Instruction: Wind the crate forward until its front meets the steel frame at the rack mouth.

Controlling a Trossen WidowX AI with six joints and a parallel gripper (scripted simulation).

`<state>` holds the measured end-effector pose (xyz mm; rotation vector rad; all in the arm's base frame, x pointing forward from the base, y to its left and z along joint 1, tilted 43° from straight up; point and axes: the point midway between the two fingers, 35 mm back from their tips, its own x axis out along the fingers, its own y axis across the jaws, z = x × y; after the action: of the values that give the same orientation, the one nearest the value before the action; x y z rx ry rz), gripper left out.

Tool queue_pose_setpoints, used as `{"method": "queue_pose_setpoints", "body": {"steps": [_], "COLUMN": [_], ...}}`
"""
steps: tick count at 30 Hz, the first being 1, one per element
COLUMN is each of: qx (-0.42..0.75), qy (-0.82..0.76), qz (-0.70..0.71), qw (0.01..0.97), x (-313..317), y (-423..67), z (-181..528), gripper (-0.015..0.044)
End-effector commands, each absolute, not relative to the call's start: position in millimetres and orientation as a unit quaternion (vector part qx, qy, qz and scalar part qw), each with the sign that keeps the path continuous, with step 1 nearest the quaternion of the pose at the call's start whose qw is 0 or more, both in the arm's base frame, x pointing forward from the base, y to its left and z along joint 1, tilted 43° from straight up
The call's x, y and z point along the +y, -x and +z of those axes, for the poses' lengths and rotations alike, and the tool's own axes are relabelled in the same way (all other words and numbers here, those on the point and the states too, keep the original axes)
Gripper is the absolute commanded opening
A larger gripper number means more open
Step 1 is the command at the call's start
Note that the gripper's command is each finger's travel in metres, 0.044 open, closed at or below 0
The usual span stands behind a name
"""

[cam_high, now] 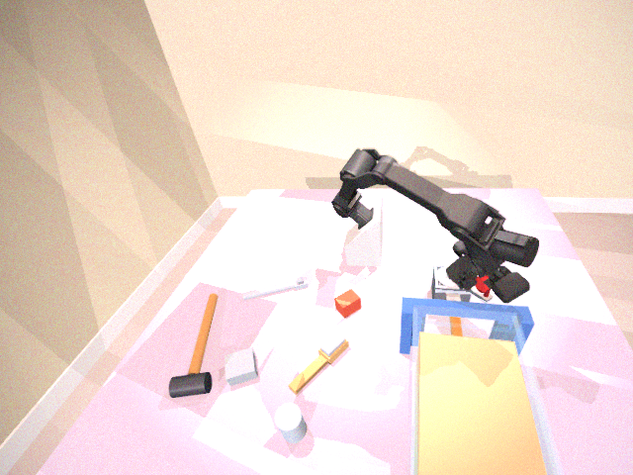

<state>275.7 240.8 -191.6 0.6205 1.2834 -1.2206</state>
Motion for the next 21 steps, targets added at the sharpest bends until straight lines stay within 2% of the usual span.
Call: {"method": "queue_pose_setpoints", "body": {"steps": [1,21], "qx": [0.559,0.560], "qy": [-0.264,-0.264], "qz": [-0.524,-0.524], "qw": [0.585,0.584], "x": [247.8,259.8], "y": [-263.4,-236.9], "z": [-201.2,-211.3], "gripper": [0.0000,0.0000]}}
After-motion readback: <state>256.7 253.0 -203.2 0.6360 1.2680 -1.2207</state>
